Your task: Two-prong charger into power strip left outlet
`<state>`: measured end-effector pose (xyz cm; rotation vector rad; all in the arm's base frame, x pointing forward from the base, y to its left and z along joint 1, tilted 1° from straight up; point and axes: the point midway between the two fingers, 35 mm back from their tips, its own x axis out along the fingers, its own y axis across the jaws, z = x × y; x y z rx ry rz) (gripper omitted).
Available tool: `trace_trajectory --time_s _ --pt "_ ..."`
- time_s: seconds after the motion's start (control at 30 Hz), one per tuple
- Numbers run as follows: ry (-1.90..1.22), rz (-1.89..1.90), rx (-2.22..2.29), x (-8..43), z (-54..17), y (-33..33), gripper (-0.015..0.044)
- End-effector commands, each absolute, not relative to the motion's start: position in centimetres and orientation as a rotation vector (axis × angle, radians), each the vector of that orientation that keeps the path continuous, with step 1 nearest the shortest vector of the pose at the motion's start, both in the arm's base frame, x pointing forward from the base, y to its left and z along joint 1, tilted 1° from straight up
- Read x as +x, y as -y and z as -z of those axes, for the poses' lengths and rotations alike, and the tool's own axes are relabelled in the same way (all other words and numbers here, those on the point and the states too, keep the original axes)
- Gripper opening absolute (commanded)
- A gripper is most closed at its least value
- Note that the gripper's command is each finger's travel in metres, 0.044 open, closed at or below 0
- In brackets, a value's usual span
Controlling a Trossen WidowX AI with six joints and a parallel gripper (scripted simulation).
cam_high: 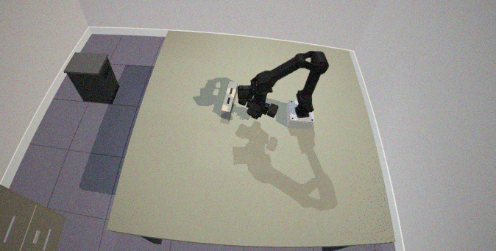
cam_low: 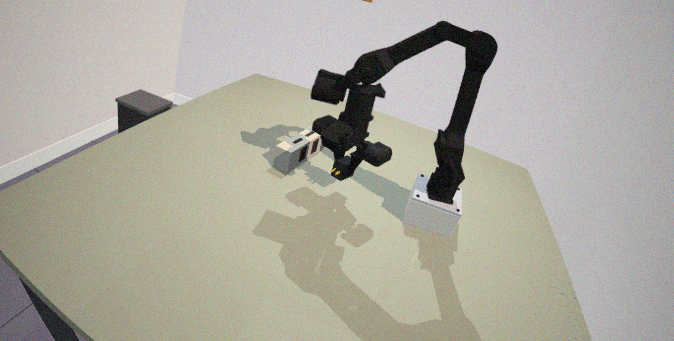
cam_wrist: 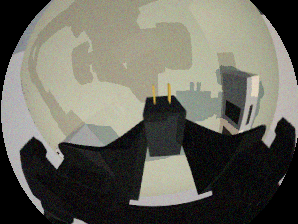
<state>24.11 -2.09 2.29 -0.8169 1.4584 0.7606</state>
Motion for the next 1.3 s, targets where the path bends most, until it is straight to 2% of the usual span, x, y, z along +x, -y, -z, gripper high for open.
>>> trace_trajectory --time_s 0.0,1.27 --pt "-1.477 -0.700 -0.747 24.4 -2.1 2.4 0.0000" --pt "-1.598 -0.180 -0.181 25.1 -0.2 5.2 0.0000"
